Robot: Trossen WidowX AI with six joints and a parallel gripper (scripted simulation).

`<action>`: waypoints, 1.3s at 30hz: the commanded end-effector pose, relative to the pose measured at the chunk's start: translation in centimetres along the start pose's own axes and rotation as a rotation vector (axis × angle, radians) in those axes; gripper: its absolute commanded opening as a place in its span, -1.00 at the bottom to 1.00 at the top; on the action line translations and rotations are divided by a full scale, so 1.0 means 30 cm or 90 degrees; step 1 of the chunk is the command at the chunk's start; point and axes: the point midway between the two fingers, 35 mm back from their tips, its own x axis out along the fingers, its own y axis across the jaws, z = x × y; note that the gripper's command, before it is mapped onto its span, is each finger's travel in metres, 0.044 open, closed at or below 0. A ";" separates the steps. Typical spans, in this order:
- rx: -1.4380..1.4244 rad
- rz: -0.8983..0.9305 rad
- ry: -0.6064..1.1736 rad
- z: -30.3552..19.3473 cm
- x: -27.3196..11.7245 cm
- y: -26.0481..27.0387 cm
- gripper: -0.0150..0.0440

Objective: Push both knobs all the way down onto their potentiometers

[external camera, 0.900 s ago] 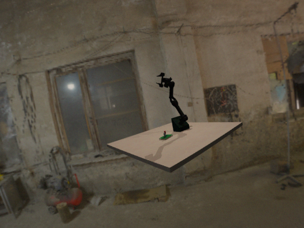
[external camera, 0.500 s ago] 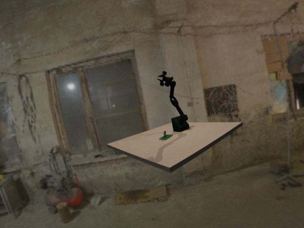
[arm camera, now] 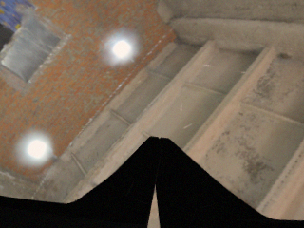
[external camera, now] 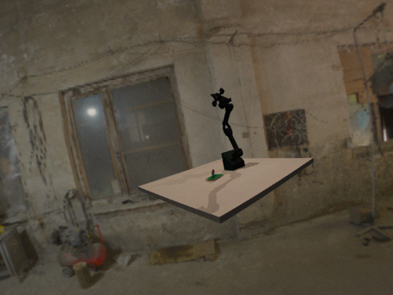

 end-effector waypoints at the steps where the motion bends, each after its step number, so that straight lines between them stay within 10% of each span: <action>1: -0.035 -0.026 0.024 0.028 -0.026 -0.070 -0.49; 39: -0.670 -0.270 0.254 0.351 -0.360 -0.610 -0.49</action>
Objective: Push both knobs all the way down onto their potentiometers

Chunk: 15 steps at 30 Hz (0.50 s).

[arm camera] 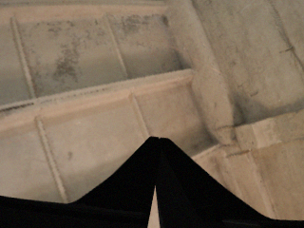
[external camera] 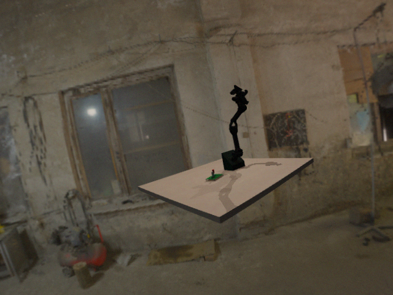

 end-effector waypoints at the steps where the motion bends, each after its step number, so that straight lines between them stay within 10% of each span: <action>1: -0.035 -0.014 0.020 -0.014 -0.011 -0.042 -0.49; 15: -0.093 -0.066 0.050 -0.013 -0.052 -0.180 -0.49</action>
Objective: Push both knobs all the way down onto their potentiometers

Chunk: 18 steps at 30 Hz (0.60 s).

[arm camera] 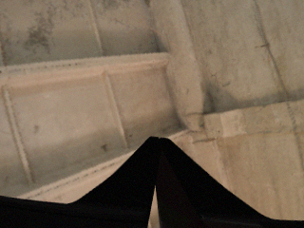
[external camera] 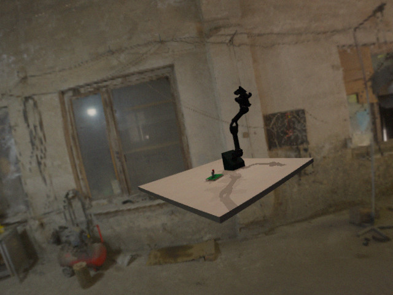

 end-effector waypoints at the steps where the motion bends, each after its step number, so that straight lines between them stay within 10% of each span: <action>1: -0.019 -0.013 0.008 -0.007 -0.008 -0.037 -0.49; 18: -0.245 -0.085 0.039 -0.025 -0.070 -0.332 -0.49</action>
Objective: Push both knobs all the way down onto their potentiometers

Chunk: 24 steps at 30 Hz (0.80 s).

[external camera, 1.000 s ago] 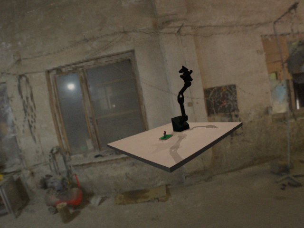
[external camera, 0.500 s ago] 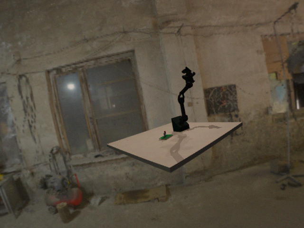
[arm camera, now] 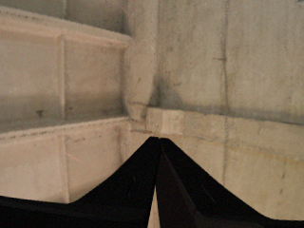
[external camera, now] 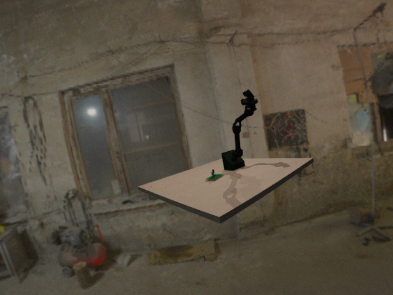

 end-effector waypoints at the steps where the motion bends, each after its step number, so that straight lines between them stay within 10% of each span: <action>1: -0.054 -0.013 0.012 -0.020 -0.006 -0.048 -0.49; 24: -0.461 -0.122 0.104 -0.074 -0.038 -0.463 -0.49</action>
